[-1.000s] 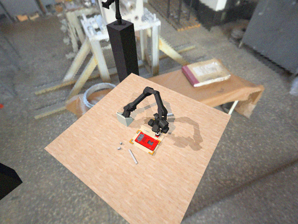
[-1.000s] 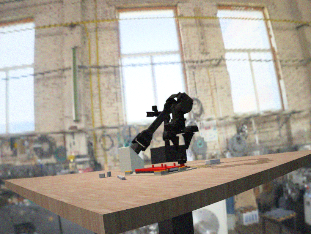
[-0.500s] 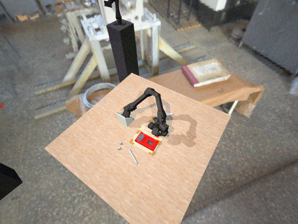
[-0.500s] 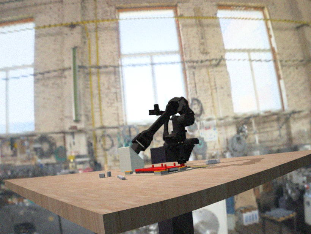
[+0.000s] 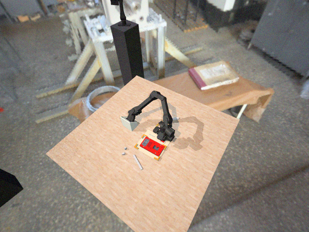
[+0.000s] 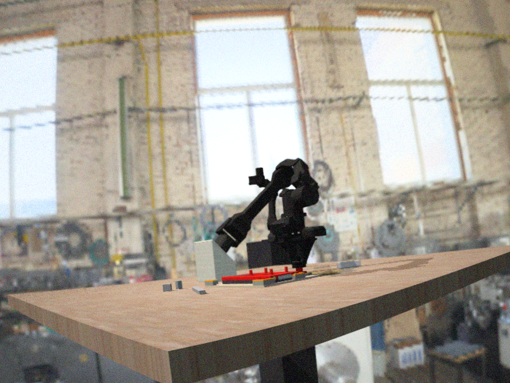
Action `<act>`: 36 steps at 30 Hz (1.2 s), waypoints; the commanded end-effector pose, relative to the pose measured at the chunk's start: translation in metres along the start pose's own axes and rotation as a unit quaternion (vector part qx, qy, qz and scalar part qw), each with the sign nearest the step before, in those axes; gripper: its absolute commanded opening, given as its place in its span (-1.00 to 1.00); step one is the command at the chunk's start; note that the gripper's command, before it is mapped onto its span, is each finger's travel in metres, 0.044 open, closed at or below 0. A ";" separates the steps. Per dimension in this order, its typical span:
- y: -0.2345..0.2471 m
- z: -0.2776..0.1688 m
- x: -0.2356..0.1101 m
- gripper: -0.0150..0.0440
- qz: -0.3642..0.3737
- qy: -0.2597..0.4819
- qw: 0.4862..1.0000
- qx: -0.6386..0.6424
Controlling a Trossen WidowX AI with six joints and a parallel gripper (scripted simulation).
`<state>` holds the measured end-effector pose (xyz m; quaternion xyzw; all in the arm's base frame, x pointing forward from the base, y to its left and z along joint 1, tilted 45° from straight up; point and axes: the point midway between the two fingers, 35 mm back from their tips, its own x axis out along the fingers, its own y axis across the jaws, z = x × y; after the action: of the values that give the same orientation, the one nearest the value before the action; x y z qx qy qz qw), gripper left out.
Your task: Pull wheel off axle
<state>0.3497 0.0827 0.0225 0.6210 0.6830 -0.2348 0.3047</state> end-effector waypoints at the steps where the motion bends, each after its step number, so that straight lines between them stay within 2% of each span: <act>1: 0.001 0.000 0.000 -0.19 0.001 0.000 1.000 -0.002; 4: 0.001 0.000 -0.001 -0.46 0.001 0.000 1.000 -0.001; 5: 0.001 0.000 -0.001 -0.49 0.001 0.000 1.000 -0.001; 36: 0.001 0.000 -0.011 -0.49 0.000 0.001 1.000 0.000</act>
<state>0.3487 0.0772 0.0276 0.6198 0.6853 -0.2372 0.2998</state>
